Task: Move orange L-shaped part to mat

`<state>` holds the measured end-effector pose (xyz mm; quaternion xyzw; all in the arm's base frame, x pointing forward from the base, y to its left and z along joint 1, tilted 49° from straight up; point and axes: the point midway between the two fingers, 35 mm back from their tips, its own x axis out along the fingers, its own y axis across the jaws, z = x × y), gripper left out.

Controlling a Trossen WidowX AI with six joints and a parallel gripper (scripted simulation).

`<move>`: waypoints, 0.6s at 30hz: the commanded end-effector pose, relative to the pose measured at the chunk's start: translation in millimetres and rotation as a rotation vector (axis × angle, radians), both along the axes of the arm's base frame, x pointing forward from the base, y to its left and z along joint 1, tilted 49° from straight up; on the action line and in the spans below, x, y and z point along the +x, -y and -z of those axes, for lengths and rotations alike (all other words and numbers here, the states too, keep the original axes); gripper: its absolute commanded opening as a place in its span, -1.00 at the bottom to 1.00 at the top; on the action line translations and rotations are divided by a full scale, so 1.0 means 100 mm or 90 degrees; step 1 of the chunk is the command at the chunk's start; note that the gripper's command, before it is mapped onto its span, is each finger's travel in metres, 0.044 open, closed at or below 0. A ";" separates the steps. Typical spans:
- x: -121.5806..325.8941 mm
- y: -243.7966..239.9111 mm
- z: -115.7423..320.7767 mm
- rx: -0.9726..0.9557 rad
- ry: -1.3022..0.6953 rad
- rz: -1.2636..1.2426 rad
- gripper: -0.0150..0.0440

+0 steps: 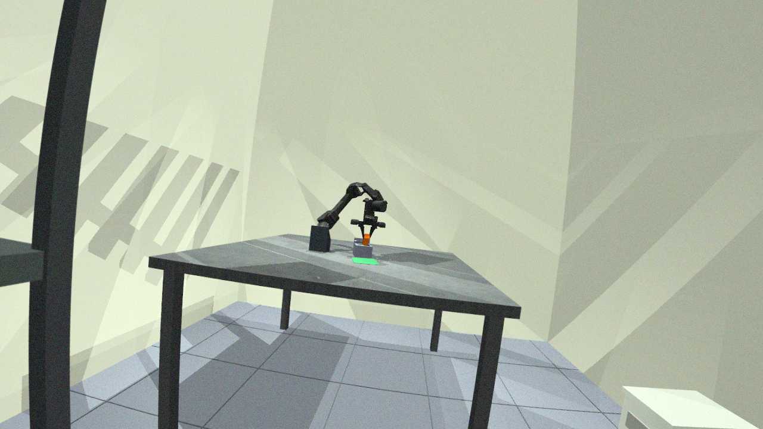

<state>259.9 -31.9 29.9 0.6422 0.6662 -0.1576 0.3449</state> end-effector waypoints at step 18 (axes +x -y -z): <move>-0.01 0.25 -0.23 0.000 0.003 0.001 -0.49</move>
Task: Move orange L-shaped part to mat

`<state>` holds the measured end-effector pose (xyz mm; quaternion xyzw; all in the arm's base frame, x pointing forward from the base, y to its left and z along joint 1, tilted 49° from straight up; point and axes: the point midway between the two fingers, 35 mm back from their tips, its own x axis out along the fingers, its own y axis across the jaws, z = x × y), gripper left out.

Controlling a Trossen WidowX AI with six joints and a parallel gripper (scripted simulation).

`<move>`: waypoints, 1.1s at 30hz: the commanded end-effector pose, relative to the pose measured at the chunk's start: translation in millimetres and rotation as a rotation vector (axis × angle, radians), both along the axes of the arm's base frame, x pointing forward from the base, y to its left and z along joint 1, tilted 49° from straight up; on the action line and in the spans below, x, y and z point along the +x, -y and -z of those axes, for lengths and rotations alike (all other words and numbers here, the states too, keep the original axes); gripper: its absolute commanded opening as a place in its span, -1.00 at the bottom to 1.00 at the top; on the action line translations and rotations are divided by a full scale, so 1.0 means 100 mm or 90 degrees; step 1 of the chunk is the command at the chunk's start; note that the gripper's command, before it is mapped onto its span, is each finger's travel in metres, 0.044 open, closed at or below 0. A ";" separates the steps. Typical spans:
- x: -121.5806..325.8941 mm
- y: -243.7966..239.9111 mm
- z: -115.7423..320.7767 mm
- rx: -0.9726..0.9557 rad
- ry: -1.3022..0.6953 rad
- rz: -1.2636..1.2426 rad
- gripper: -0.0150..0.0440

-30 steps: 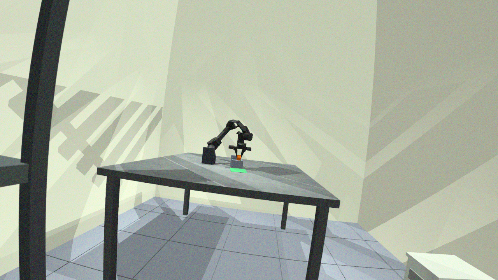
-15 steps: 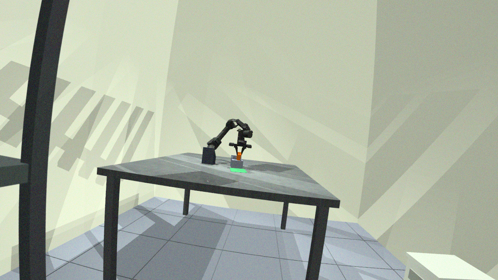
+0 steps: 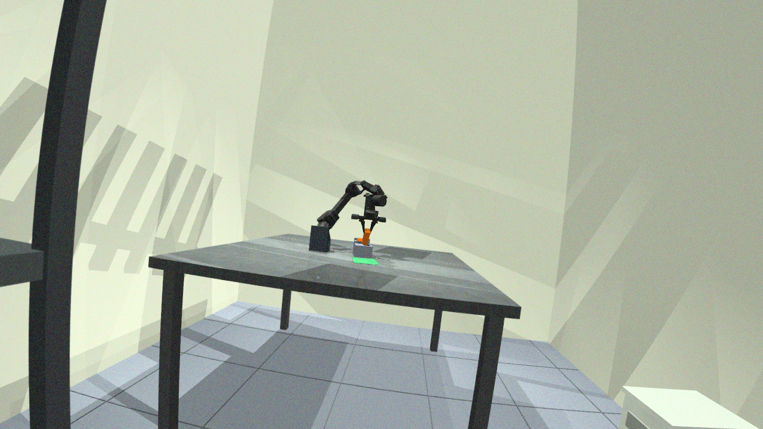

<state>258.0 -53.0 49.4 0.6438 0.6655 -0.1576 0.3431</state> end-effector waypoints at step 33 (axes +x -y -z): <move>0.02 0.38 -0.07 -0.003 0.003 -0.001 -0.49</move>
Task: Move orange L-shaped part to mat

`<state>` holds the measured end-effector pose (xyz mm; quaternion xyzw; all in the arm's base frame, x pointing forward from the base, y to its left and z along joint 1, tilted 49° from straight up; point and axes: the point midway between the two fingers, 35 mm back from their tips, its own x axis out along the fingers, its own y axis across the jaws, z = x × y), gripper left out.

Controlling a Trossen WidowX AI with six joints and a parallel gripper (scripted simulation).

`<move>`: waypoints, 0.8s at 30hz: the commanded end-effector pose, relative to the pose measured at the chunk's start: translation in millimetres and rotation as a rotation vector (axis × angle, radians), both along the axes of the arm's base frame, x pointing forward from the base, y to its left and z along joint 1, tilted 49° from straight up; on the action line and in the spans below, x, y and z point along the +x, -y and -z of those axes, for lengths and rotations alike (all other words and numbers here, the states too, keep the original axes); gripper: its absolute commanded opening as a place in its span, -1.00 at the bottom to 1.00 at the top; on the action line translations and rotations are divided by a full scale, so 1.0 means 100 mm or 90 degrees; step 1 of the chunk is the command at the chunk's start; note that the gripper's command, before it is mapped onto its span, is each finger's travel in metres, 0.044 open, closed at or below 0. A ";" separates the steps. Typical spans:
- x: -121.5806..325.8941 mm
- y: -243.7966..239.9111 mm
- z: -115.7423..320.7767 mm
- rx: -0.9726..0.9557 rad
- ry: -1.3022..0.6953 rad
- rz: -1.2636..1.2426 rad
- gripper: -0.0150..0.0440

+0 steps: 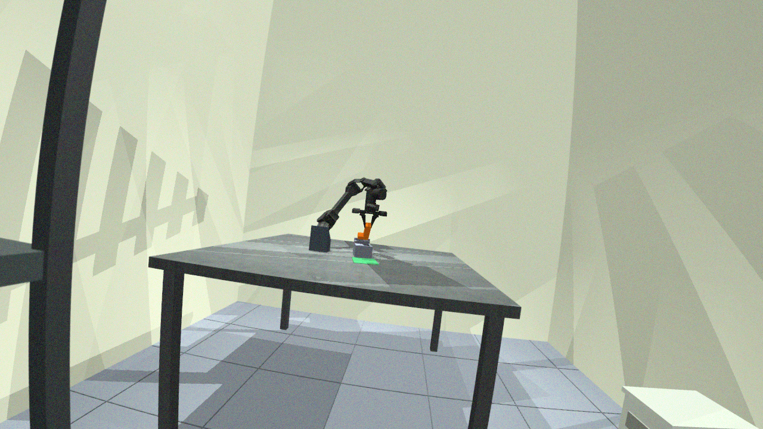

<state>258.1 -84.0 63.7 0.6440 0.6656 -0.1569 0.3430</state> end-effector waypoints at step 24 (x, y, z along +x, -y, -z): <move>0.19 0.73 0.81 -0.006 0.004 -0.001 -0.49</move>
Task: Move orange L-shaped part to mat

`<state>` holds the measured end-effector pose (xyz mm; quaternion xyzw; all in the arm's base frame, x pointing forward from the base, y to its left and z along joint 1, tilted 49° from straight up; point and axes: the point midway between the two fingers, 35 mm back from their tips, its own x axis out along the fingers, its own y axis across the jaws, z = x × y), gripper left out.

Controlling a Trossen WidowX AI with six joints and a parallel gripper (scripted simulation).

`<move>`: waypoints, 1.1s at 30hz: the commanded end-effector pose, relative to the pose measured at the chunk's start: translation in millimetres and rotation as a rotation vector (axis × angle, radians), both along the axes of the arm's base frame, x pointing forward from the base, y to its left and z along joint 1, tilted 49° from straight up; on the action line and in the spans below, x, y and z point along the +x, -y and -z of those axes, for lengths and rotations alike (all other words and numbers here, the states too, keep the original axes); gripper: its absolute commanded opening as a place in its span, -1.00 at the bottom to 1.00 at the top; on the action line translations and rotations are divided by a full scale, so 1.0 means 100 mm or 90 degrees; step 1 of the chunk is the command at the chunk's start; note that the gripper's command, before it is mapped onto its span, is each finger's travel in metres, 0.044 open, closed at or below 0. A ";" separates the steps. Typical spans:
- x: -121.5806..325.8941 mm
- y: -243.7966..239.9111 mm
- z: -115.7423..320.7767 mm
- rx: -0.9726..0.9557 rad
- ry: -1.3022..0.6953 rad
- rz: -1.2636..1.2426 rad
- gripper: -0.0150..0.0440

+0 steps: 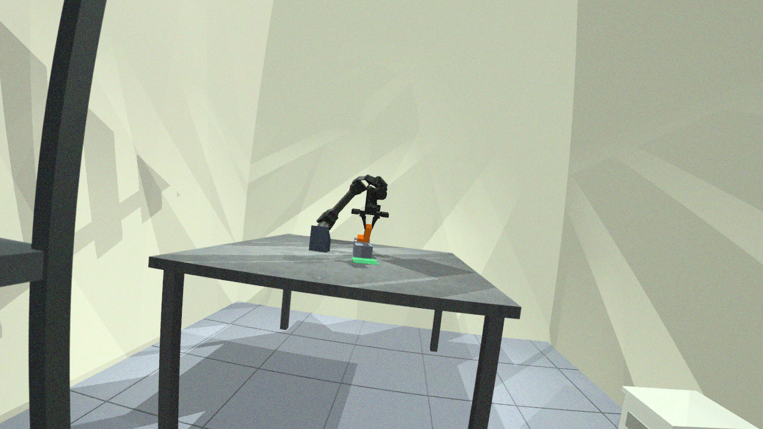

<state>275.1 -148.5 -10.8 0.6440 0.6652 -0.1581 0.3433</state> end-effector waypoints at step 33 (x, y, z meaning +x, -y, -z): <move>0.12 0.18 0.58 -0.006 0.006 -0.001 -0.49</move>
